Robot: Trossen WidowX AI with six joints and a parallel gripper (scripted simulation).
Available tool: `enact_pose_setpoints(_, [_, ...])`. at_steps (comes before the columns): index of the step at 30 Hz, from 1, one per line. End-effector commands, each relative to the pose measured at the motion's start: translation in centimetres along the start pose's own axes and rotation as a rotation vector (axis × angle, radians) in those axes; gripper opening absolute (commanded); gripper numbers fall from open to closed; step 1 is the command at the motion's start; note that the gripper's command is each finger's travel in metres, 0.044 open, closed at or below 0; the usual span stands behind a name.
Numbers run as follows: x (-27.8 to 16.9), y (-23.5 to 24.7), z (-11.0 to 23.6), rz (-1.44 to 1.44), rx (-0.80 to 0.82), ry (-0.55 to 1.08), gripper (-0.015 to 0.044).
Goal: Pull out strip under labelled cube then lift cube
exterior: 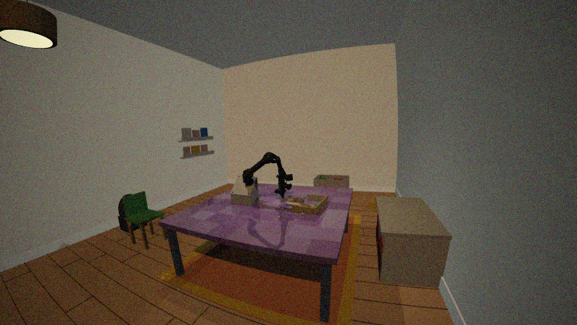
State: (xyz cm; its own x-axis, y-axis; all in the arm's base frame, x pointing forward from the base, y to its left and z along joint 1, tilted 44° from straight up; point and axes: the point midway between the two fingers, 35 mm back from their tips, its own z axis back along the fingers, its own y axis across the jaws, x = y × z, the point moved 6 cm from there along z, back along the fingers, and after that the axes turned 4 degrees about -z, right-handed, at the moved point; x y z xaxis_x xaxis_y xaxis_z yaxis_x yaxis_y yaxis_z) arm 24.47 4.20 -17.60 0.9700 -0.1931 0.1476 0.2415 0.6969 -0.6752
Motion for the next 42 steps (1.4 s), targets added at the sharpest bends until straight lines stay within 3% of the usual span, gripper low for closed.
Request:
enact_pose_setpoints(1, [-0.5,-0.4,-0.4,0.003,-0.007,0.024,0.0])
enact_pose_setpoints(12, [-0.5,-0.4,-0.4,0.003,-0.007,0.024,0.0])
enact_pose_setpoints(18, [0.3,0.2,3.8,0.004,-0.001,0.022,0.0])
enact_pose_setpoints(22, [0.3,0.1,4.3,0.003,-0.004,0.024,0.0])
enact_pose_setpoints(38, [7.3,0.4,4.9,0.037,-0.004,0.022,0.042])
enact_pose_setpoints(42, [9.2,0.5,5.1,0.036,-0.004,0.021,0.044])
